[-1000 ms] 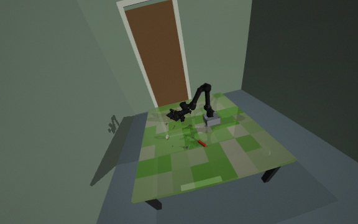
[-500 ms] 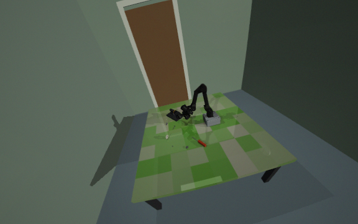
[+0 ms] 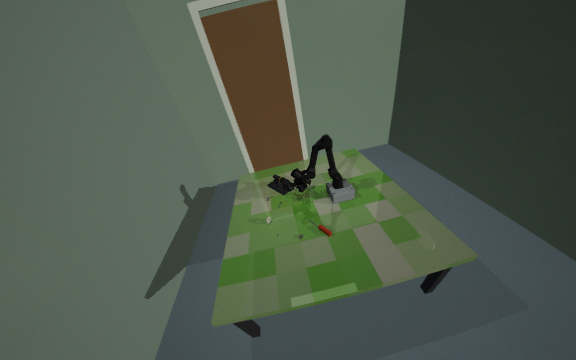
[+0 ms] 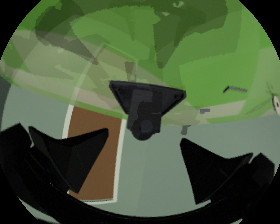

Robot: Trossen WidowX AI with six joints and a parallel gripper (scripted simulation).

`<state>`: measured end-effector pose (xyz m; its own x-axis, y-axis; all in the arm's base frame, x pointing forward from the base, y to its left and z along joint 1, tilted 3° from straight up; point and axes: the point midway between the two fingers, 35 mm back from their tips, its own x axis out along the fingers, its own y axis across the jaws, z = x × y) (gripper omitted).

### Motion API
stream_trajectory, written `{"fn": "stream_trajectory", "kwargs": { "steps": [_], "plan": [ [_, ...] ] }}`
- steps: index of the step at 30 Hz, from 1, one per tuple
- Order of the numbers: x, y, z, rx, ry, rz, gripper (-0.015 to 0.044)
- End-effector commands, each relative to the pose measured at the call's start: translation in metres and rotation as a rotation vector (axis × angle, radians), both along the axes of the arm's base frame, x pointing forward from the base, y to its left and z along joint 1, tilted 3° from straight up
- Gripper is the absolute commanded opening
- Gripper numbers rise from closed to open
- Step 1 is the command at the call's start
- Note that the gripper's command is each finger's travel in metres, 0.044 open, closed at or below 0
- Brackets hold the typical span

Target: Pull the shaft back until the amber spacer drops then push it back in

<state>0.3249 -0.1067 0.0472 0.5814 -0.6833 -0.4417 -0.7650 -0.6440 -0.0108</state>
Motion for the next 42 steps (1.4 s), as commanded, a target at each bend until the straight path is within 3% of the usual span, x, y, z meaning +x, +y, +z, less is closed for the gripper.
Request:
{"fn": "stream_trajectory", "kwargs": {
  "steps": [1,42],
  "plan": [
    [-0.0010,-0.0003,-0.0012,-0.003,0.007,-0.002,0.0440],
    [-0.0068,0.0067,-0.0020,-0.002,0.008,-0.002,0.0440]
  ]
}}
